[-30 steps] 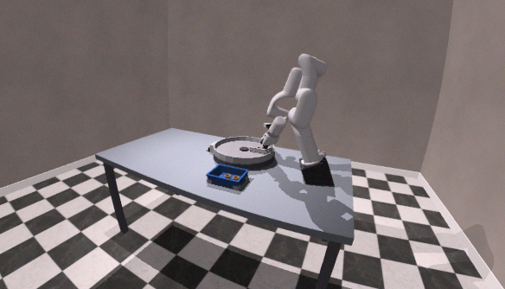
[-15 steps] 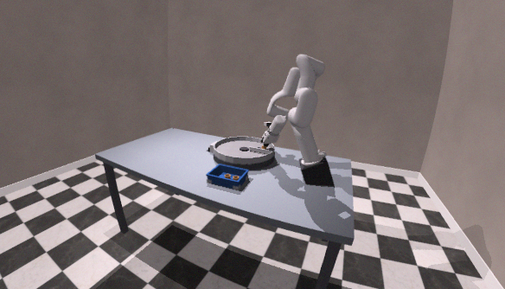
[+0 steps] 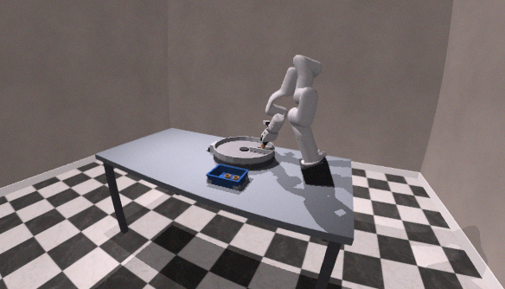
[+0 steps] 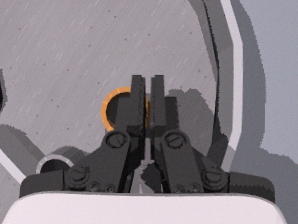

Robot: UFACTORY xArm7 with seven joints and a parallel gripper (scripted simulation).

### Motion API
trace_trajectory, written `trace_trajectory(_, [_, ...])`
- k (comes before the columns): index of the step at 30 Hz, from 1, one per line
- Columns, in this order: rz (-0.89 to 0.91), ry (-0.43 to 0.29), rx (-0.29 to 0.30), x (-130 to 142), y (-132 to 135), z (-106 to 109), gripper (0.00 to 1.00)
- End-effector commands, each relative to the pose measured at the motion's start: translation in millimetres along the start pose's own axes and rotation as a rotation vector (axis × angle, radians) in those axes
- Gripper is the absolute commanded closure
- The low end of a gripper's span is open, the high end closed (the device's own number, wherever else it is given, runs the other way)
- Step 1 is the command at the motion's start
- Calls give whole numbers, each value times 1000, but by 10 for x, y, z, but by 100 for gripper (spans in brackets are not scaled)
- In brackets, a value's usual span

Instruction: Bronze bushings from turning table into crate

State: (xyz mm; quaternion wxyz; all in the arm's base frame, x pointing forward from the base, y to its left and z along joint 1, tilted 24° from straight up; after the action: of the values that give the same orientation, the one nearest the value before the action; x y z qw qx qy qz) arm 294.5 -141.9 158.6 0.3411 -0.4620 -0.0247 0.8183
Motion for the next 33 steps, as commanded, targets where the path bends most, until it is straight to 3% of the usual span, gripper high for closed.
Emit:
trace_trajectory(1, [-1,1,-1,-129,14,-125,100])
trace_trajectory(33, [-1,1,-1,-613,-116,-530,100])
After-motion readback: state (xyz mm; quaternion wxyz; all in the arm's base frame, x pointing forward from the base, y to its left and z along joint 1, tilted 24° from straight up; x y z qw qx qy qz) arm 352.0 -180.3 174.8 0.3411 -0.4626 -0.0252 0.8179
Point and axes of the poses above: the point where the finger pads meet when closed, its own z axis back along the fingers, its own y axis across the jaws, x = y × z, the point moved 10 cm from there along z, back along the fingers
